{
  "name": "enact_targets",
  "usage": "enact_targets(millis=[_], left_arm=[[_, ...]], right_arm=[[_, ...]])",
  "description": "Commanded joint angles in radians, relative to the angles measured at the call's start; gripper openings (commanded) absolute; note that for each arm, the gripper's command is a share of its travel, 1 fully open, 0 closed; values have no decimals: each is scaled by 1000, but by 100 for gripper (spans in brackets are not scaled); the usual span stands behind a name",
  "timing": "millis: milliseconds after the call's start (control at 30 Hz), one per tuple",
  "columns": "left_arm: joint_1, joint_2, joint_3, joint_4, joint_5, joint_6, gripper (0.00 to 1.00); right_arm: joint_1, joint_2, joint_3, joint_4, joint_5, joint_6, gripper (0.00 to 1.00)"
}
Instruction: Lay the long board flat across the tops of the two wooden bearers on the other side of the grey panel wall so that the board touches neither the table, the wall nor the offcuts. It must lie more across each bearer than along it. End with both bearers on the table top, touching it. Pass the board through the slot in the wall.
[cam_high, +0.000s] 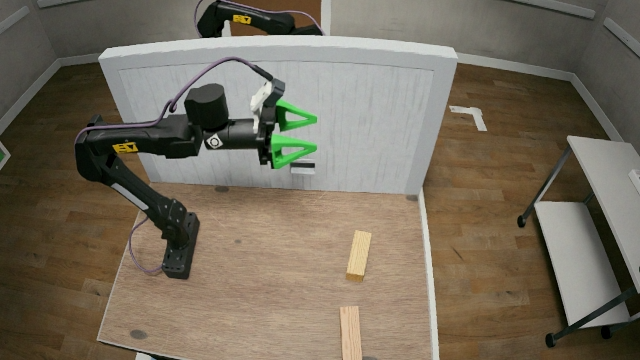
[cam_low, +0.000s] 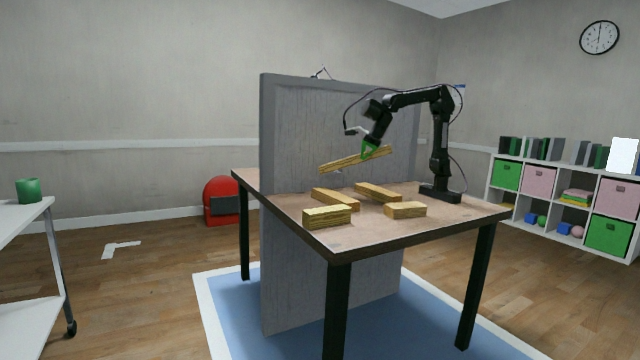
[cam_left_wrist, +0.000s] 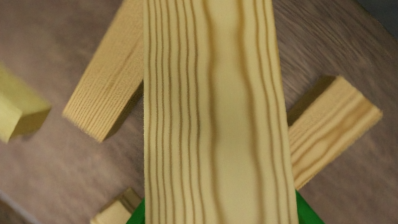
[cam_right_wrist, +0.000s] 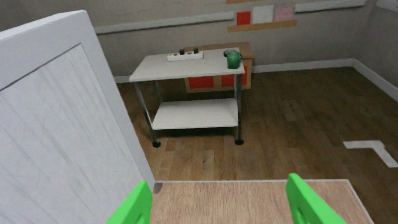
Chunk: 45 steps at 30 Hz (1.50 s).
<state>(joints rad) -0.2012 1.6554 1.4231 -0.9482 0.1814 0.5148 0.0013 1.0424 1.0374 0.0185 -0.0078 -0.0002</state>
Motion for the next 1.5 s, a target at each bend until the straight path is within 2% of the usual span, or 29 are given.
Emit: enact_targets(millis=[0, 33, 67, 133, 267, 367, 400, 500, 533, 567, 600, 800, 933, 967, 1067, 1200, 1300, 1467], left_arm=[[-43, 34, -136, 180, -177, -274, 0], [-42, -53, -60, 252, -121, -283, 0], [-52, -103, -85, 275, -145, -272, 0], [-81, -87, -144, 287, -173, -284, 0], [-110, -111, -251, 433, -246, -455, 0], [-114, -112, -268, 459, -258, -490, 0], [-131, -130, -318, 523, -299, -556, 0], [-141, -148, -373, 589, -329, -660, 0], [-153, -184, -375, 618, -355, -630, 0], [-181, -162, -449, 637, -375, -614, 0], [-185, -166, -462, 655, -385, -626, 0], [-217, -210, -600, 833, -474, -816, 0], [-219, -224, -624, 860, -490, -867, 0], [-235, -231, -660, 909, -525, -918, 0], [-273, -190, -737, 1014, -585, -958, 0], [-286, -170, -747, 1028, -602, -883, 0], [-265, -230, -724, 1042, -613, -884, 0], [-260, -174, -716, 1061, -609, -875, 0]], right_arm=[[-4, 9, 52, 72, -14, 0, 78], [-4, 9, 52, 72, -14, 0, 78], [-4, 9, 52, 72, -14, 0, 78], [-4, 9, 52, 72, -14, 0, 78], [-4, 9, 52, 72, -14, 0, 78], [-4, 9, 52, 72, -14, 0, 78], [-4, 9, 52, 72, -14, 0, 78], [-4, 9, 52, 72, -14, 0, 78], [-4, 9, 52, 72, -14, 0, 78], [-4, 9, 52, 72, -14, 0, 78], [-4, 9, 52, 72, -14, 0, 78], [-4, 9, 52, 72, -14, 0, 78], [-4, 9, 52, 72, -14, 0, 78], [-4, 9, 52, 72, -14, 0, 78], [-4, 9, 52, 72, -14, 0, 78], [-4, 9, 52, 72, -14, 0, 78], [-4, 9, 52, 72, -14, 0, 78], [-4, 9, 52, 72, -14, 0, 78]])
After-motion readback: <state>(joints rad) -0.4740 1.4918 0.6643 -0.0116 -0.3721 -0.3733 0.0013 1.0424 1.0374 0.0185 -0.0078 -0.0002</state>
